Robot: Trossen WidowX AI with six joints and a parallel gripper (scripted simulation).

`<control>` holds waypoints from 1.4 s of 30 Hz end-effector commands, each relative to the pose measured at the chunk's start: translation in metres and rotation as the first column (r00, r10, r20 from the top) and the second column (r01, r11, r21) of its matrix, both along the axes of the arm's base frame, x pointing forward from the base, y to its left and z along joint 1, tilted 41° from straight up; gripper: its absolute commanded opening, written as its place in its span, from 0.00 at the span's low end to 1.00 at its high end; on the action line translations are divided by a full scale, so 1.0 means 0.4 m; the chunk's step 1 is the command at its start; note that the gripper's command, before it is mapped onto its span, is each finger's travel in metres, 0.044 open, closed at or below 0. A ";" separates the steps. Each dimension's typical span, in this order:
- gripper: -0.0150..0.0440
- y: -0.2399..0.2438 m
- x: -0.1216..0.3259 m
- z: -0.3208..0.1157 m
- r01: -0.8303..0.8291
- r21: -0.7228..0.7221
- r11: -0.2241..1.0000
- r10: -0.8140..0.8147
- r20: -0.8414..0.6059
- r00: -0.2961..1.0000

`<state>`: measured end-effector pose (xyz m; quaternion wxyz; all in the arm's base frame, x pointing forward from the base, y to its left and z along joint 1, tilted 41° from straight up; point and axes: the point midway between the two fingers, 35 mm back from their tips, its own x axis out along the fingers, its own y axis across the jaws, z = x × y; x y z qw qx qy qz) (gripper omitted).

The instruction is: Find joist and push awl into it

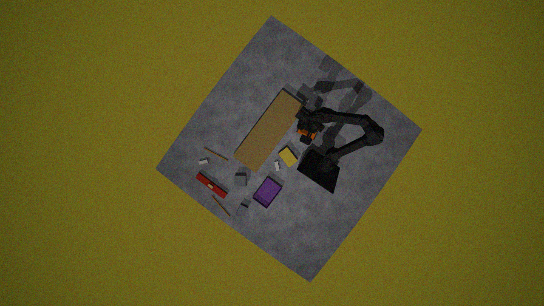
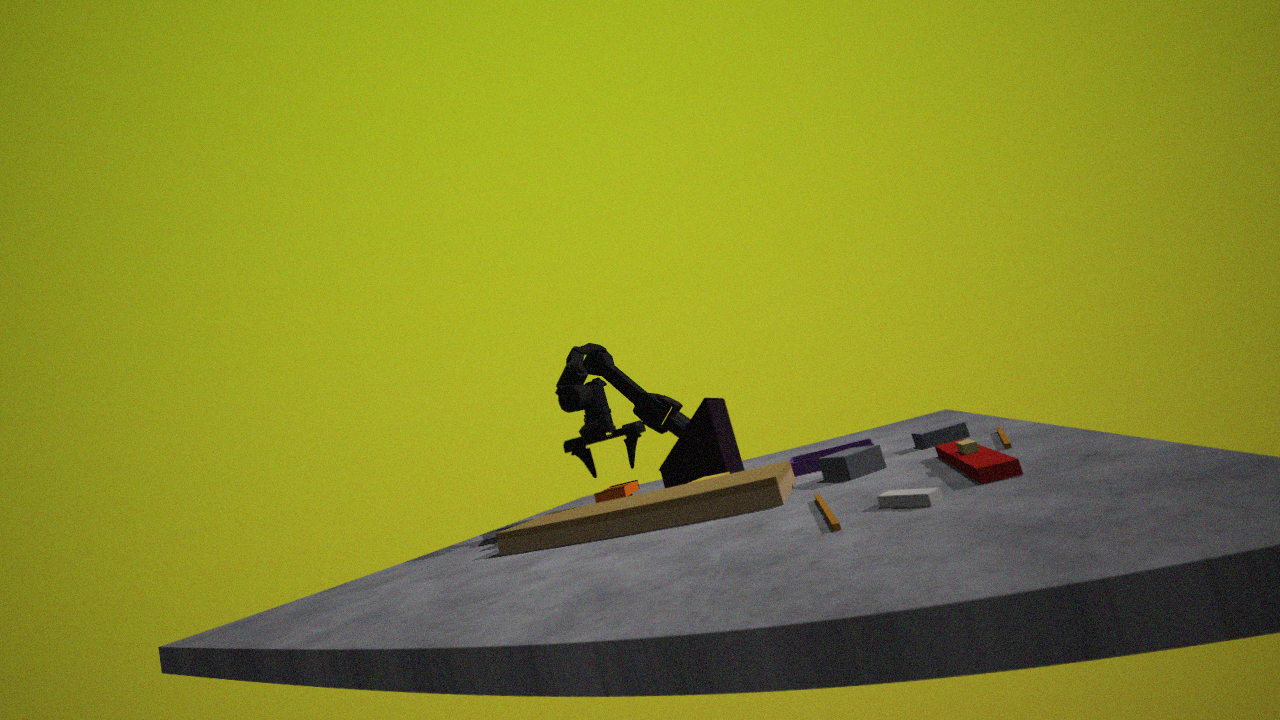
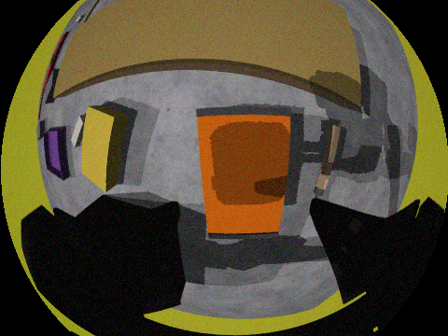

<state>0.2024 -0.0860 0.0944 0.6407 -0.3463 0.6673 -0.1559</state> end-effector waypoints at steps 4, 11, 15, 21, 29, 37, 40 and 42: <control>1.00 -0.011 0.005 -0.018 0.002 -0.002 1.000 -0.002 -0.001 1.000; 1.00 -0.029 0.010 -0.039 0.002 -0.001 1.000 -0.002 -0.001 1.000; 1.00 -0.040 0.012 -0.052 0.002 -0.001 1.000 -0.002 -0.001 1.000; 1.00 -0.056 0.014 -0.070 0.002 -0.002 1.000 -0.002 -0.001 1.000; 1.00 -0.078 0.015 -0.092 0.002 -0.005 1.000 -0.002 -0.001 1.000; 0.83 -0.080 0.015 -0.094 0.002 -0.006 1.000 -0.002 -0.001 1.000; 0.80 -0.080 0.015 -0.094 0.002 -0.006 1.000 -0.002 -0.001 1.000; 0.78 -0.080 0.015 -0.094 0.002 -0.006 1.000 -0.002 -0.001 1.000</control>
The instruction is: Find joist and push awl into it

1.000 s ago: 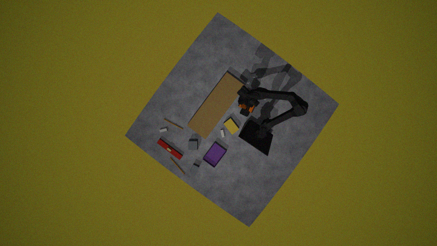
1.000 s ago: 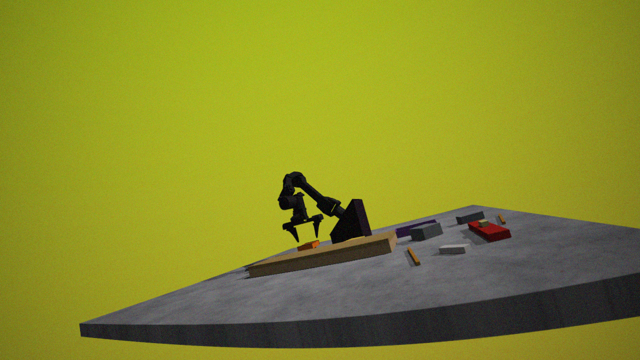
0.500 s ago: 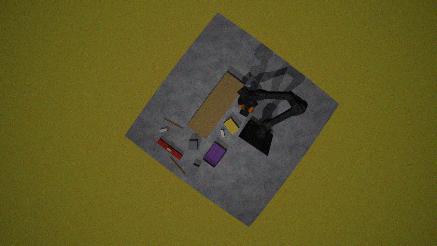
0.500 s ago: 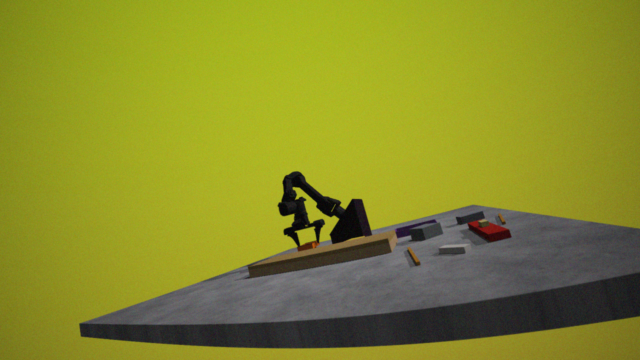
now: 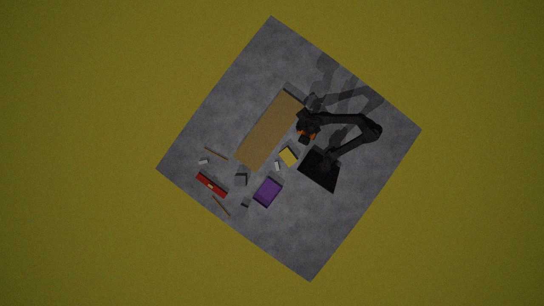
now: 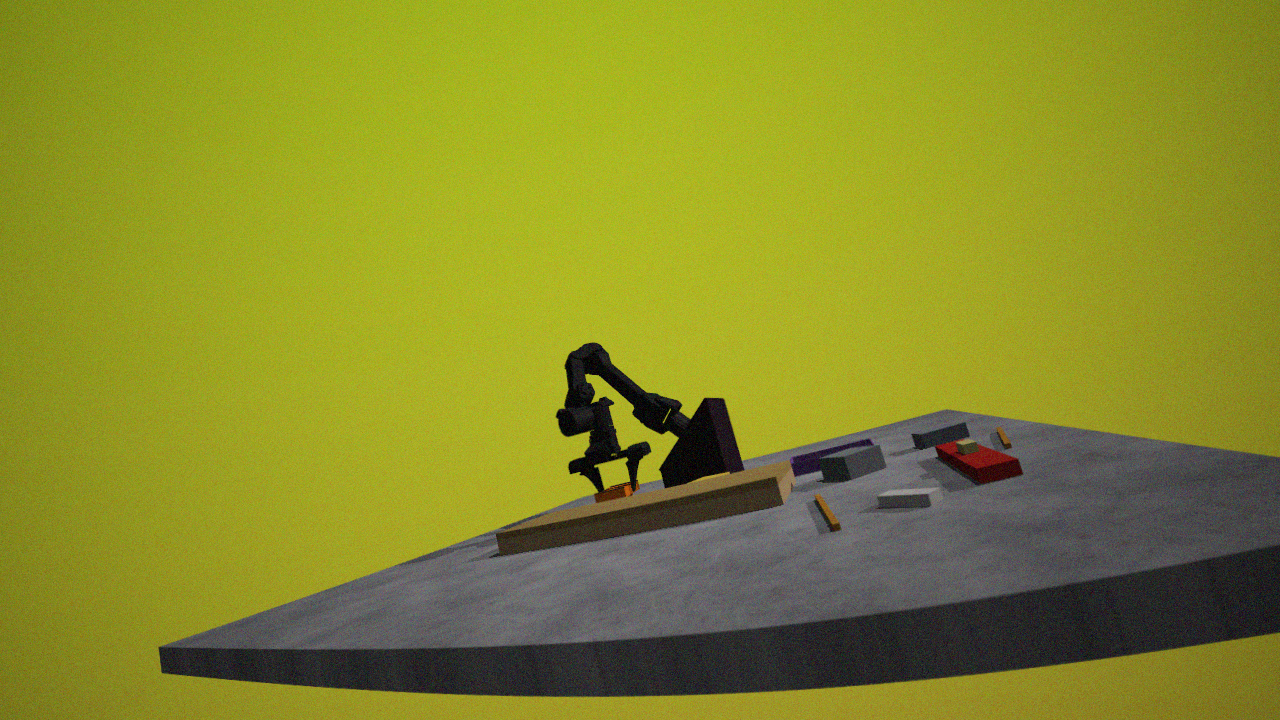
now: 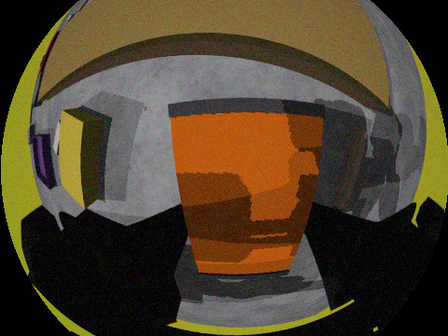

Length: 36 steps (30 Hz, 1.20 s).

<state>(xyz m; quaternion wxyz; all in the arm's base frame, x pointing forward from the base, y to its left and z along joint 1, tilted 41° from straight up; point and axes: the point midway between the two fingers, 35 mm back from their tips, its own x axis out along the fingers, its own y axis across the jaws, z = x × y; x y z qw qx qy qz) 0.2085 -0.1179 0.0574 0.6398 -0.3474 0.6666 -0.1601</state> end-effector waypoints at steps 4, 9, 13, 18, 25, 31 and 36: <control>0.73 0.000 0.000 -0.002 -0.002 0.002 1.000 0.002 -0.003 1.000; 0.51 0.006 -0.001 0.005 -0.002 0.003 1.000 0.002 -0.003 1.000; 0.33 0.015 -0.002 0.015 -0.002 0.004 1.000 0.002 -0.003 1.000; 0.25 0.028 -0.003 0.029 -0.002 0.005 1.000 0.002 -0.003 1.000; 0.25 0.044 -0.007 0.048 -0.002 0.005 1.000 0.002 -0.003 1.000; 0.25 0.057 -0.011 0.064 -0.002 0.004 1.000 0.002 -0.003 1.000; 0.25 0.075 -0.015 0.047 -0.002 0.006 1.000 0.002 -0.003 1.000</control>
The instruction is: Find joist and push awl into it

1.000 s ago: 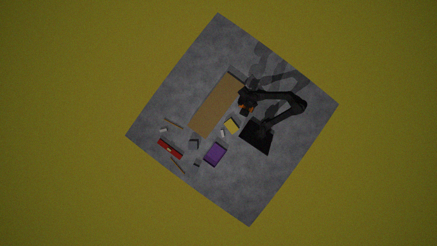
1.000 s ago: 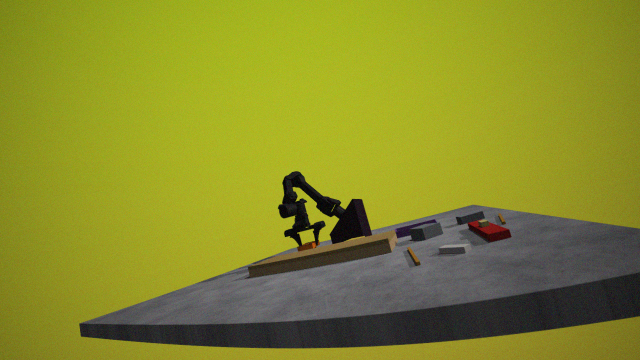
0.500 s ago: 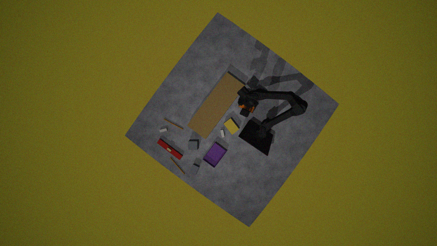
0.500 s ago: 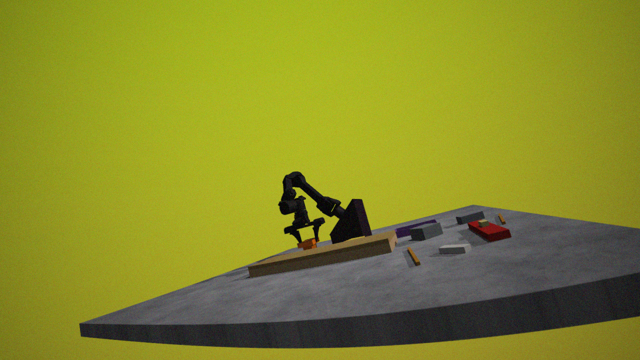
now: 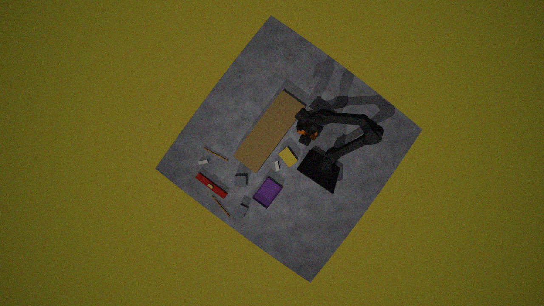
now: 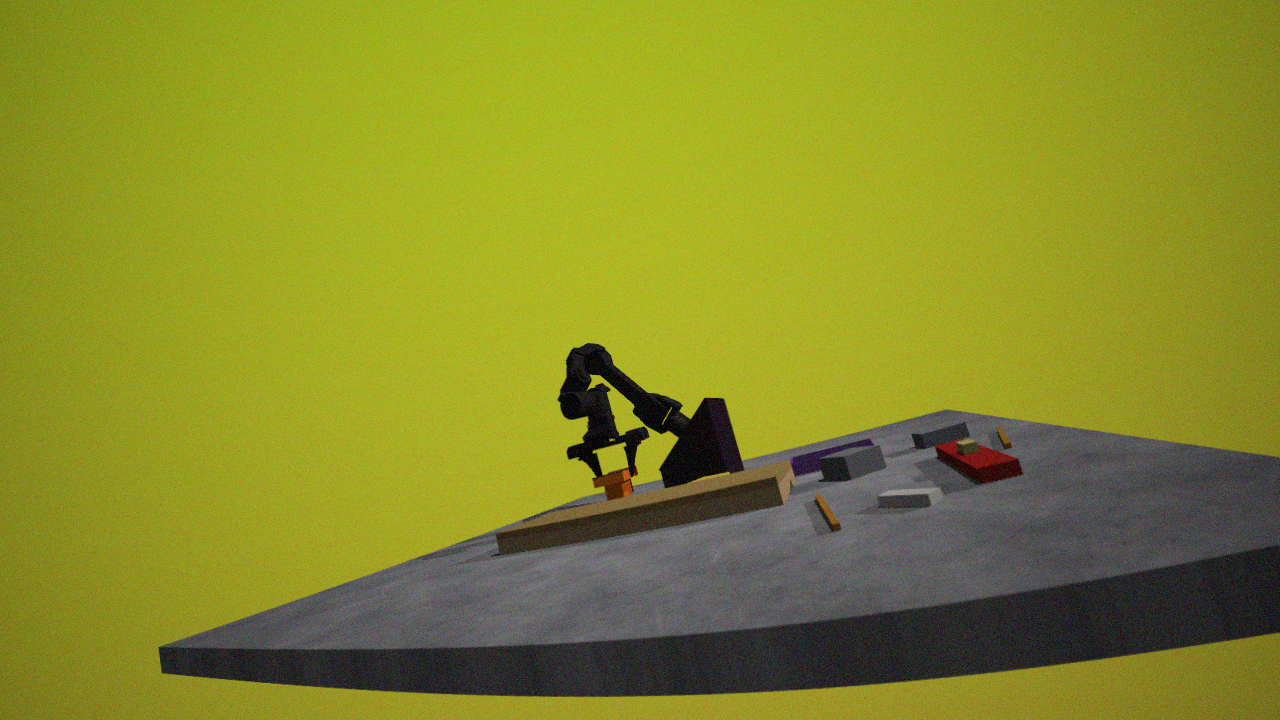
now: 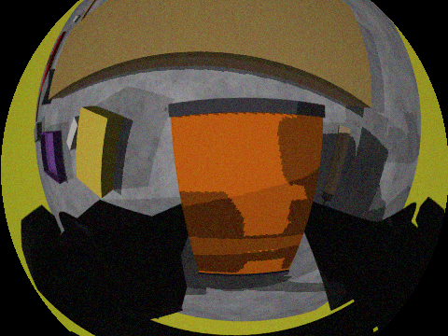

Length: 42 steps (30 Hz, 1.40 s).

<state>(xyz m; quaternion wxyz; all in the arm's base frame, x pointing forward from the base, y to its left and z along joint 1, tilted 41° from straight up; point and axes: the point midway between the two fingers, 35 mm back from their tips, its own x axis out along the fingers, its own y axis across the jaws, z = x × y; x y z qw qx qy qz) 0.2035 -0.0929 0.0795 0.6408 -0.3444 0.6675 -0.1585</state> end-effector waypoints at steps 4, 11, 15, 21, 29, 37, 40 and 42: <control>0.25 0.043 -0.013 -0.036 -0.004 0.001 1.000 0.004 -0.004 1.000; 0.25 0.068 -0.026 -0.059 -0.004 0.002 1.000 0.004 -0.006 1.000; 0.25 0.066 -0.026 -0.059 0.000 0.018 1.000 0.000 -0.014 1.000; 0.25 0.063 -0.025 -0.058 0.007 0.052 0.999 -0.005 -0.031 1.000; 0.25 0.058 -0.024 -0.056 0.015 0.098 0.995 -0.010 -0.050 0.999; 0.25 0.054 -0.022 -0.053 0.022 0.143 0.989 -0.012 -0.065 0.998; 0.25 0.052 -0.022 -0.052 0.024 0.160 0.987 -0.013 -0.070 0.997; 0.25 0.051 -0.021 -0.051 0.025 0.172 0.985 -0.013 -0.073 0.997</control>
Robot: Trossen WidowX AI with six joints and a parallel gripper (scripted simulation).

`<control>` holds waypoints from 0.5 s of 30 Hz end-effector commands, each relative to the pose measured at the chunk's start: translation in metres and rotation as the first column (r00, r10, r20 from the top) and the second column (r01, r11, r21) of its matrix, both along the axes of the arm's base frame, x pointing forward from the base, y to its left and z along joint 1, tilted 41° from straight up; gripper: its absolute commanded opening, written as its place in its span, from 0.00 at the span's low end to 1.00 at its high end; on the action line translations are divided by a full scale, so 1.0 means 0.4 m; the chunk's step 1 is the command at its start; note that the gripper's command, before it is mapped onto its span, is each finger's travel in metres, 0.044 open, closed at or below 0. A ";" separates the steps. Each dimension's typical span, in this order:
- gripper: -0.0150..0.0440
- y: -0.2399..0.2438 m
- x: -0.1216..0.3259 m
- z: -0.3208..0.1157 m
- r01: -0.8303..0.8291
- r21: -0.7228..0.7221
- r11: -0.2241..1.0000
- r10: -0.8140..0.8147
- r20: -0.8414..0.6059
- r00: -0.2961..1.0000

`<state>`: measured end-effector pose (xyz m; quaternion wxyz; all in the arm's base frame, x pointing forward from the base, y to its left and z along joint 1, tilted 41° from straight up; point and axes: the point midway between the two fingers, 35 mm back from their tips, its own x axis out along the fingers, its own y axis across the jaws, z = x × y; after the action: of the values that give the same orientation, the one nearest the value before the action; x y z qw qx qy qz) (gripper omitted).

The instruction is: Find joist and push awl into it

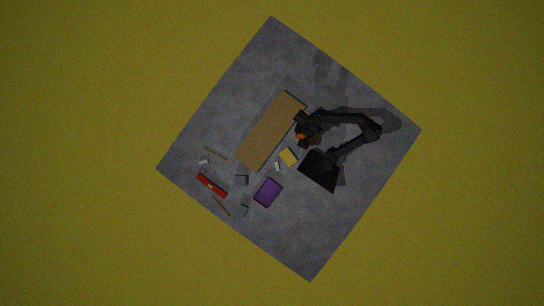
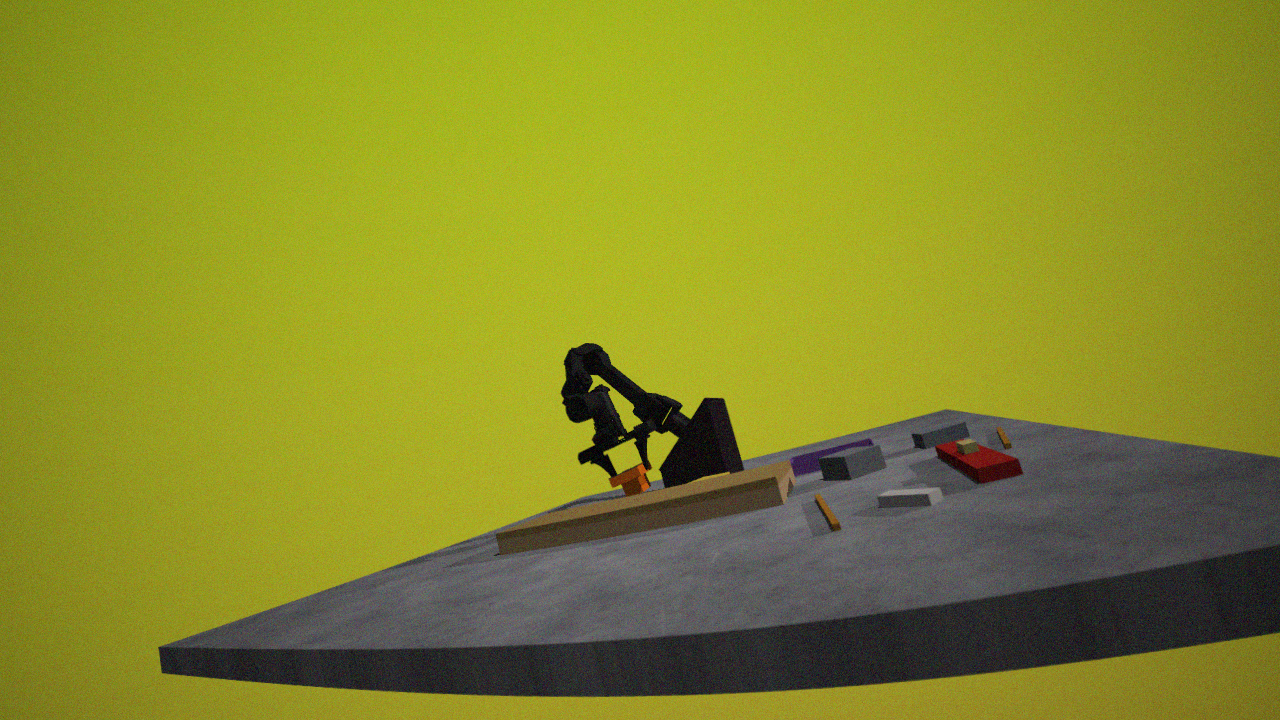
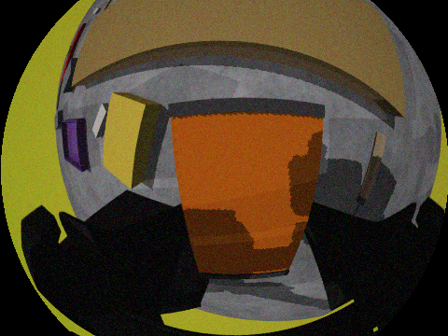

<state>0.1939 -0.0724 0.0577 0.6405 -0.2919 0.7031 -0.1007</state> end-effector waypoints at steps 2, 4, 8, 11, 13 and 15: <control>0.25 -0.002 0.003 0.004 -0.001 0.029 1.000 0.001 -0.005 1.000; 0.25 -0.003 0.004 0.005 0.000 0.041 0.999 0.000 -0.007 1.000; 0.25 -0.005 0.005 0.008 0.001 0.064 0.998 0.000 -0.011 1.000; 0.25 -0.007 0.005 0.010 0.002 0.081 0.997 0.000 -0.014 1.000; 0.25 -0.007 0.005 0.010 0.002 0.084 0.996 -0.001 -0.015 1.000; 0.25 -0.008 0.005 0.010 0.003 0.091 0.996 -0.001 -0.019 1.000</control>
<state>0.1955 -0.0756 0.0608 0.6457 -0.2658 0.7121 -0.0723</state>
